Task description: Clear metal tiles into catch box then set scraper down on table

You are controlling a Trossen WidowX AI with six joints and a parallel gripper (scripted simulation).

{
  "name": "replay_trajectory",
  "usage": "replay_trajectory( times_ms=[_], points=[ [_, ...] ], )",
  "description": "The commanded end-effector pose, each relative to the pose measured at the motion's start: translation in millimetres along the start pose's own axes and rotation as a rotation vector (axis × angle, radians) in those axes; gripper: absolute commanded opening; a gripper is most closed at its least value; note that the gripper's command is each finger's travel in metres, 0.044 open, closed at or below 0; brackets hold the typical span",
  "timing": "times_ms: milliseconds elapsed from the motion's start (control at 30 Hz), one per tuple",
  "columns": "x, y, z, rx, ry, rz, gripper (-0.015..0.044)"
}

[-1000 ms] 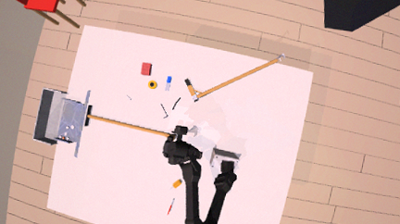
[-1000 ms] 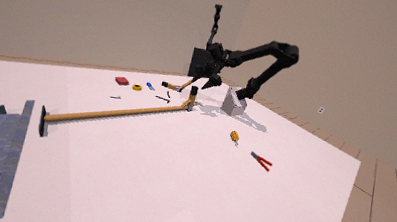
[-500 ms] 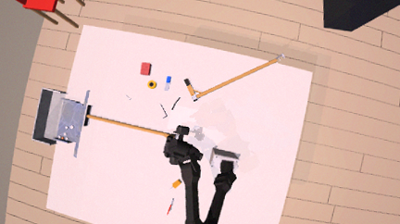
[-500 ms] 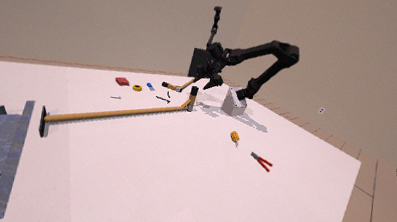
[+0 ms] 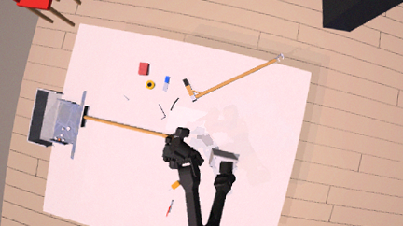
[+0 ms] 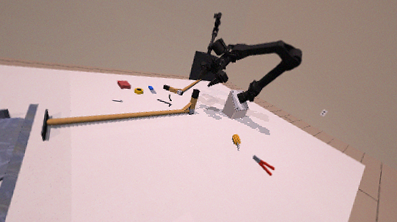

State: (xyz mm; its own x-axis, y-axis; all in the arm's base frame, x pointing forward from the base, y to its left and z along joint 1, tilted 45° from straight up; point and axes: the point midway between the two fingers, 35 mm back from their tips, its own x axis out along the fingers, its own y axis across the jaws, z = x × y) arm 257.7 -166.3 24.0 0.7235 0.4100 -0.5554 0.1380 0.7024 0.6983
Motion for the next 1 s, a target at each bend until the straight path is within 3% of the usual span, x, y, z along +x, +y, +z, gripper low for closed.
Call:
replay_trajectory(
  times_ms=[0,967],
  points=[
    [3.9,1.0,-2.4,-0.005,0.002,0.006,0.0440],
    [50.4,-0.7,-21.1,-0.007,0.006,0.002,0.0440]
  ],
)
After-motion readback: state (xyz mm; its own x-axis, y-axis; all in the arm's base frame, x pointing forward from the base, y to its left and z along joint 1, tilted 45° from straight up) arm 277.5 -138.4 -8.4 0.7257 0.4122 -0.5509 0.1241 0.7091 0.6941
